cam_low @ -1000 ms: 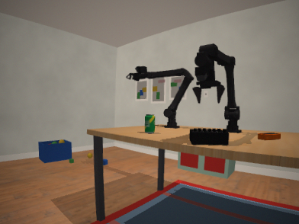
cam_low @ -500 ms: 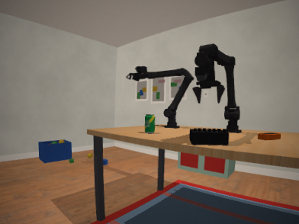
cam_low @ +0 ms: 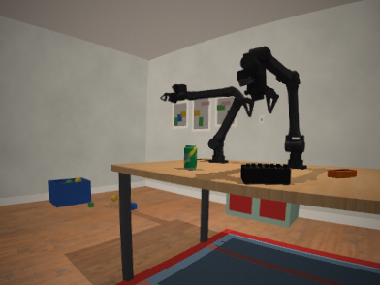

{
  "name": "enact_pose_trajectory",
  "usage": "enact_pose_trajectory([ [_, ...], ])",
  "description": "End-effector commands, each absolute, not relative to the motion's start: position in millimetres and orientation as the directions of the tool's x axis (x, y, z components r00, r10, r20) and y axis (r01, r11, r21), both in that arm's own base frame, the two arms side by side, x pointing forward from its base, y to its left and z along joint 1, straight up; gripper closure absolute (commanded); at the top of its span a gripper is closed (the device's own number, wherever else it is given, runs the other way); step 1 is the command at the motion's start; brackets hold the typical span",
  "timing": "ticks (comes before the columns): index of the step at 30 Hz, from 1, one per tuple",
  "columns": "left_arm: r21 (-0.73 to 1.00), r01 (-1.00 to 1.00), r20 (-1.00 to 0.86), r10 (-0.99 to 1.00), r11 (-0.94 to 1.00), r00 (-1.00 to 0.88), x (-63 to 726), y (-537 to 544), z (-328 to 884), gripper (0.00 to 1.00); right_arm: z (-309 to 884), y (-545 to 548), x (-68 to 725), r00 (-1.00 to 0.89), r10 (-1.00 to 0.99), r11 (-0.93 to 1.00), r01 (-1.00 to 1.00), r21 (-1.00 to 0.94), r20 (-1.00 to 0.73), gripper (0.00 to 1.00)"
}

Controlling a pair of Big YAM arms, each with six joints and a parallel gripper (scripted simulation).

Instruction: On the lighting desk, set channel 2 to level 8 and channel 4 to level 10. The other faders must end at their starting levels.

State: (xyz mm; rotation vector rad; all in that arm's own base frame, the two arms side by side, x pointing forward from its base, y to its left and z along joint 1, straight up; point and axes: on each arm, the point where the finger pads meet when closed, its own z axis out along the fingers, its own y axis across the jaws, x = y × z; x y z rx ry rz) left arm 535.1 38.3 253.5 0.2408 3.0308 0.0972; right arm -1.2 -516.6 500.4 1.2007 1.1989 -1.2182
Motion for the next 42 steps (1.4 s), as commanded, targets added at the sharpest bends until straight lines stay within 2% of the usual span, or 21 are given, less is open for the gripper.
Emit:
enact_pose_trajectory([
  [1, 0.131, 0.307, -0.198, 0.329, 0.943, -0.924, 531.3, 22.9, 328.3, 0.00, 491.4, -523.5, 1.8, 0.004, -0.005, 0.006, 1.000, 0.004, -1.000, 0.00],
  [2, 0.126, 0.308, -0.200, 0.329, 0.943, -0.923, 528.9, 19.4, 338.3, 0.00, 491.4, -523.5, 1.8, 0.004, -0.005, 0.006, 1.000, 0.004, -1.000, 0.00],
  [3, 0.176, 0.398, -0.217, 0.430, 0.900, -0.877, 521.7, 14.3, 347.7, 0.00, 491.4, -523.5, 1.8, 0.004, -0.005, 0.006, 1.000, 0.004, -1.000, 0.00],
  [6, 0.176, 0.398, -0.217, 0.430, 0.900, -0.877, 518.3, 11.3, 358.2, 0.00, 491.4, -523.5, 1.8, 0.004, -0.005, 0.006, 1.000, 0.004, -1.000, 0.00],
  [9, 0.276, 0.556, -0.234, 0.616, 0.784, -0.753, 491.7, -5.8, 402.7, 0.00, 491.4, -523.5, 1.8, 0.004, -0.005, 0.006, 1.000, 0.004, -1.000, 0.00],
  [12, 0.271, 0.558, -0.237, 0.616, 0.785, -0.751, 480.9, -13.6, 429.6, 0.00, 491.4, -523.5, 1.8, 0.004, -0.005, 0.006, 1.000, 0.004, -1.000, 0.00],
  [13, 0.324, 0.616, -0.231, 0.691, 0.718, -0.685, 470.2, -17.0, 437.4, 0.00, 491.4, -523.5, 1.8, 0.004, -0.005, 0.006, 1.000, 0.004, -1.000, 0.00],
  [15, 0.320, 0.617, -0.235, 0.692, 0.719, -0.683, 462.3, -21.9, 456.8, 0.00, 491.4, -523.5, 1.8, 0.004, -0.005, 0.006, 1.000, 0.004, -1.000, 0.00],
  [20, 0.430, 0.715, -0.204, 0.831, 0.551, -0.518, 423.6, -33.5, 498.1, 0.00, 491.4, -523.5, 1.8, 0.004, -0.005, 0.006, 1.000, 0.004, -1.000, 0.00],
  [26, 0.451, 0.746, -0.179, 0.868, 0.490, -0.462, 414.1, -41.0, 515.7, 0.00, 491.4, -523.5, 1.8, 0.004, -0.005, 0.006, 1.000, 0.004, -1.000, 0.00],
  [42, 0.437, 0.750, -0.167, 0.864, 0.497, -0.475, 406.1, -34.8, 506.1, 0.00, 491.4, -523.5, 1.8, 0.004, -0.005, 0.006, 1.000, 0.004, -1.000, 0.00],
])
